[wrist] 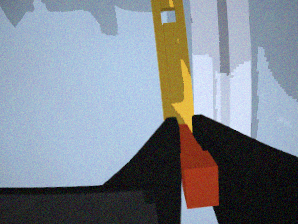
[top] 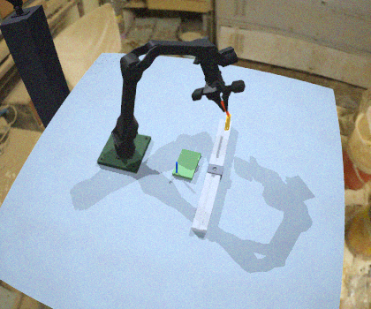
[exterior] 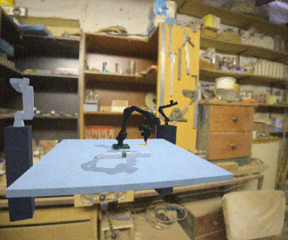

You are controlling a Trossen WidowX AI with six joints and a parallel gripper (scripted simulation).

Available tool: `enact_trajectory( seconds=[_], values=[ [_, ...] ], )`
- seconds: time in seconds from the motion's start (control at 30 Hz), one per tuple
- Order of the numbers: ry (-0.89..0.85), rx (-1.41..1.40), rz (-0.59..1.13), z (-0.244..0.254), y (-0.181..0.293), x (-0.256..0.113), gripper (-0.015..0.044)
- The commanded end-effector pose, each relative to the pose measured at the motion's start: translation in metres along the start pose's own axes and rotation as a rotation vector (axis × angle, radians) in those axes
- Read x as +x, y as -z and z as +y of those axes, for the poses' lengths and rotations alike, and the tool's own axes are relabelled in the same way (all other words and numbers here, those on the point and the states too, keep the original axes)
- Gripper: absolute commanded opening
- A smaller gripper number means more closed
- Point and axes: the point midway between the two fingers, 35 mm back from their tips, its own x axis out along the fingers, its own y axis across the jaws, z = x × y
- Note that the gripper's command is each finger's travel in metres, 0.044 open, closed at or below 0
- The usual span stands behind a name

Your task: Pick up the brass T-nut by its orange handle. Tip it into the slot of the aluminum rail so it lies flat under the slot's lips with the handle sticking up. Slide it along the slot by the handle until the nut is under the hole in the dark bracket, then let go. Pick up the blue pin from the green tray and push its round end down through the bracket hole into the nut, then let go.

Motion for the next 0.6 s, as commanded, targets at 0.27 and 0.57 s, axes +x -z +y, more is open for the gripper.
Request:
enact_trajectory(
  seconds=[0.27, 0.57],
  values=[
    [-0.036, 0.016, -0.004, -0.0036, -0.0004, 0.0009, -0.015],
    [-0.064, 0.028, -0.004, -0.0058, -0.0004, 0.0007, -0.015]
  ],
)
